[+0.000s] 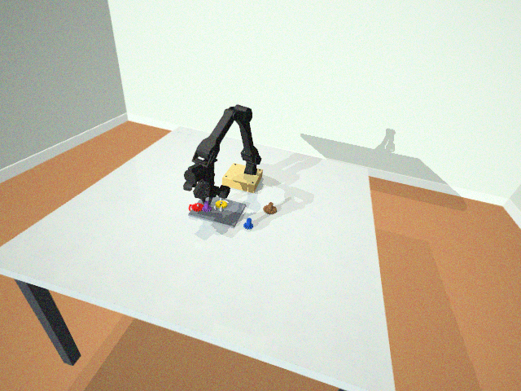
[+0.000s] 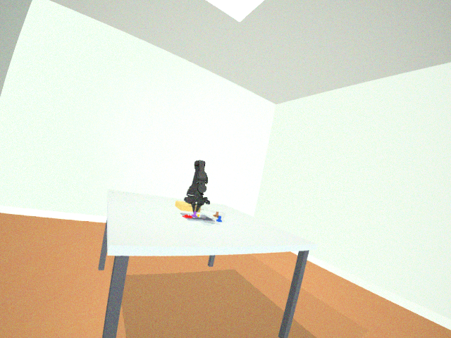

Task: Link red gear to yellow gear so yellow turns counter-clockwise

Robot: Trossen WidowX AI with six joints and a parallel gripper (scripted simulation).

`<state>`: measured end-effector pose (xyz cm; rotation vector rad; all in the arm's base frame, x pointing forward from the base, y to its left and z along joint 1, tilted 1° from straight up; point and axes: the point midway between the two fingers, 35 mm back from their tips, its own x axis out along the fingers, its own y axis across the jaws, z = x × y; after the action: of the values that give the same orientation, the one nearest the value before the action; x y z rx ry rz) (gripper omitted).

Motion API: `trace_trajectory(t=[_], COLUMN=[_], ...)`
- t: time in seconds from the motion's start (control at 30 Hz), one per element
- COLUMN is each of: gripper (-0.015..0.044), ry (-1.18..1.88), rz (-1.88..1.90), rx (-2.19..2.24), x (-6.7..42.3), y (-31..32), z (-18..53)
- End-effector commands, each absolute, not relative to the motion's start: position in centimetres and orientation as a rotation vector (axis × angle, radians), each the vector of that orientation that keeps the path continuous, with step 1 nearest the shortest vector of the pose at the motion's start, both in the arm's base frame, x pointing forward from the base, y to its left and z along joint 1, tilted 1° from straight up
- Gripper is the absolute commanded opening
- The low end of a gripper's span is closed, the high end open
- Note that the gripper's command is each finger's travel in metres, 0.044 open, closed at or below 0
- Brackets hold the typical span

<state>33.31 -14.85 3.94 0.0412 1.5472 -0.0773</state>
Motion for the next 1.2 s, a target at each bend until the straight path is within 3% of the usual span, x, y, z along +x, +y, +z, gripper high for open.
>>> trace_trajectory(t=[0.0, 0.47, 1.17], gripper=[0.0000, 0.0000, 0.0000], ry=[1.551, 1.539, 1.546], rz=[-0.012, 0.238, -0.126], rx=[-0.029, -0.283, 0.088], x=[33.30, 33.26, 33.23], y=[-14.83, -14.91, -14.90], z=[3.83, 3.64, 3.35])
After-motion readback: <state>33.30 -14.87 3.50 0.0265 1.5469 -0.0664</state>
